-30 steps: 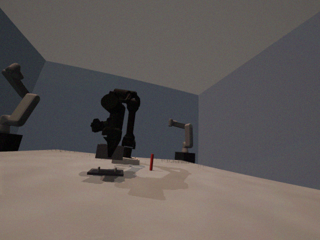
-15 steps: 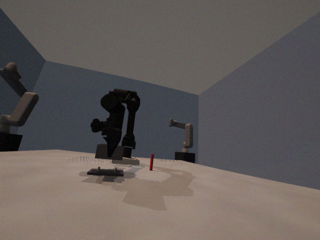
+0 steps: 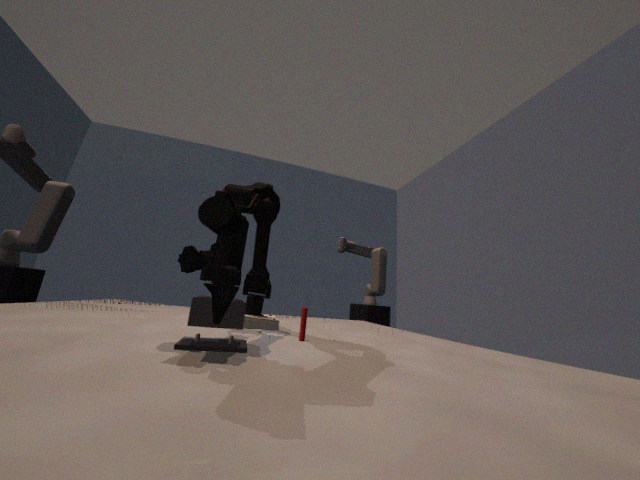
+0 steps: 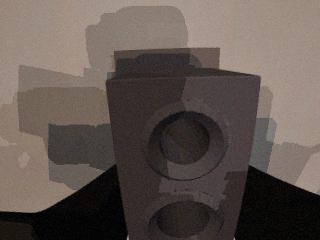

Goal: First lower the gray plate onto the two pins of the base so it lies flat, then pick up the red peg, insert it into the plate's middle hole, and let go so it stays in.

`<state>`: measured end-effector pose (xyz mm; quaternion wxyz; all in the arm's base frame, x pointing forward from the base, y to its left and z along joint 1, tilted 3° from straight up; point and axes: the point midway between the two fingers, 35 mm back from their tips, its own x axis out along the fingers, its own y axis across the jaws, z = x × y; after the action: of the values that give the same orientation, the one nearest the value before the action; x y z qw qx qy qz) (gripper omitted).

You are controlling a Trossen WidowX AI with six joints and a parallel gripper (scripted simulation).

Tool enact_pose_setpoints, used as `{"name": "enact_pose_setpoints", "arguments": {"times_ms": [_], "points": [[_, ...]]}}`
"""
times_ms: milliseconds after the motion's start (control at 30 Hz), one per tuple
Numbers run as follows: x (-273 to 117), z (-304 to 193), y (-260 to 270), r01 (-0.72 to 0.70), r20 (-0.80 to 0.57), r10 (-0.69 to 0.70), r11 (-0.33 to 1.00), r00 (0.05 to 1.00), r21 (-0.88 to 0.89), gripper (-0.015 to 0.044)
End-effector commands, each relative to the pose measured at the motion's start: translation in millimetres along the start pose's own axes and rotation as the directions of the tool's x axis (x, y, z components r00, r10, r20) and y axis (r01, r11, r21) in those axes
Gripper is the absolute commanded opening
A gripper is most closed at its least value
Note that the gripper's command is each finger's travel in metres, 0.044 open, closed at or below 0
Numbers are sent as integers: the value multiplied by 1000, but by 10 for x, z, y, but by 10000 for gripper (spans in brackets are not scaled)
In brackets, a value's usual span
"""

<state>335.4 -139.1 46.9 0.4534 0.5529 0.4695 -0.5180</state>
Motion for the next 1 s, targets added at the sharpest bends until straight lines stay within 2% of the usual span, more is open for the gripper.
{"name": "enact_pose_setpoints", "arguments": {"times_ms": [0,433,700,967], "points": [[42,4,5,-2,4,2,1000,1000,-3,0],[241,4,3,-2,3,2,1000,1000,-3,0],[205,2,3,-1,0,1,1000,1000,-3,0],[205,2,3,-1,0,1,1000,1000,-3,210]]}}
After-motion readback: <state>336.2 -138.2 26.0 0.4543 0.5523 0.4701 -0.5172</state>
